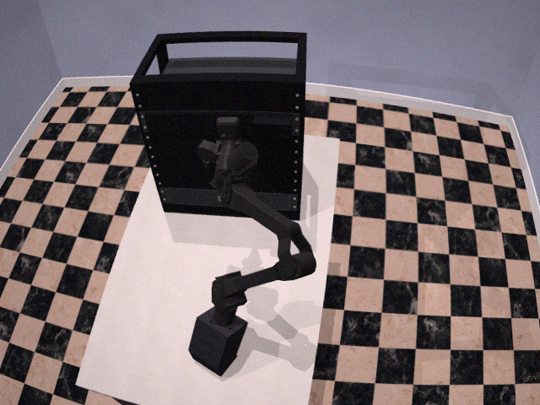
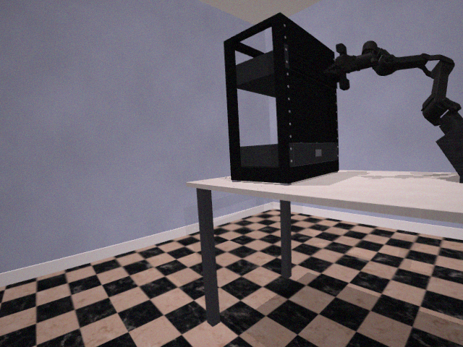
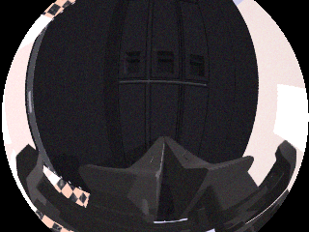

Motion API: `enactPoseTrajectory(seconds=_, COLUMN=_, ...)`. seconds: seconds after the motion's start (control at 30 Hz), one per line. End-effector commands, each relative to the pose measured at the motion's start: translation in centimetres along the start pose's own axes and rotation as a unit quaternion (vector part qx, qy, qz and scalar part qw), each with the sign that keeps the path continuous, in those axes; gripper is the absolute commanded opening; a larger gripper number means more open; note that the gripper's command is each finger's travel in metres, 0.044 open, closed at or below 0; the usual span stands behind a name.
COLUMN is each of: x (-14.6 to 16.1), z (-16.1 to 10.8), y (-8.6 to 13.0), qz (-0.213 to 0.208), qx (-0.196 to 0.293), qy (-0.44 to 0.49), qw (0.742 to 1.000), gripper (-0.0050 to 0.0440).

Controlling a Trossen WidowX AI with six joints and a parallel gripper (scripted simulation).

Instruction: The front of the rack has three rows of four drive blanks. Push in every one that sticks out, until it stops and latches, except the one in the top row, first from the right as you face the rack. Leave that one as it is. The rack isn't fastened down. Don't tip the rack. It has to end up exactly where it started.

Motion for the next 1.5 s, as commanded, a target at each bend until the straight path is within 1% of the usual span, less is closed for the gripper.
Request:
enactPoseTrajectory(seconds=0.0, x=-1.2, z=-1.0, y=-0.5, qz=-0.013, qx=0.013, qy=-0.010, qw=1.000, gripper=0.0000)
enactPoseTrajectory(seconds=0.97, x=-1.2, z=-1.0, y=-0.3, qz=-0.013, qx=0.013, qy=-0.010, qw=1.000, gripper=0.0000)
enactPoseTrajectory(seconds=1.1, x=-1.2, z=-0.9, y=0.3, qz=-0.013, qx=0.013, qy=-0.010, qw=1.000, gripper=0.0000)
enactPoseTrajectory(seconds=1.23, x=-1.2, z=-0.9, y=1.4, qz=-0.013, qx=0.013, qy=-0.010, qw=1.000, gripper=0.0000)
enactPoseTrajectory(seconds=1.3, x=-1.2, z=-0.9, y=1.4, qz=-0.013, qx=0.013, qy=-0.010, qw=1.000, gripper=0.0000)
enactPoseTrajectory(seconds=1.47, x=-1.1, z=-0.9, y=3.1, qz=-0.013, qx=0.013, qy=-0.010, qw=1.000, gripper=0.0000)
Point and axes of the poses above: the point midway between the two fingers, 35 mm back from their tips, its own y axis back along the fingers, its own x axis across the jaws, z = x × y, the point moved 1 cm from there along y, back along the fingers, and after that the axes turned 4 degrees about -y, right-handed, at the moved point
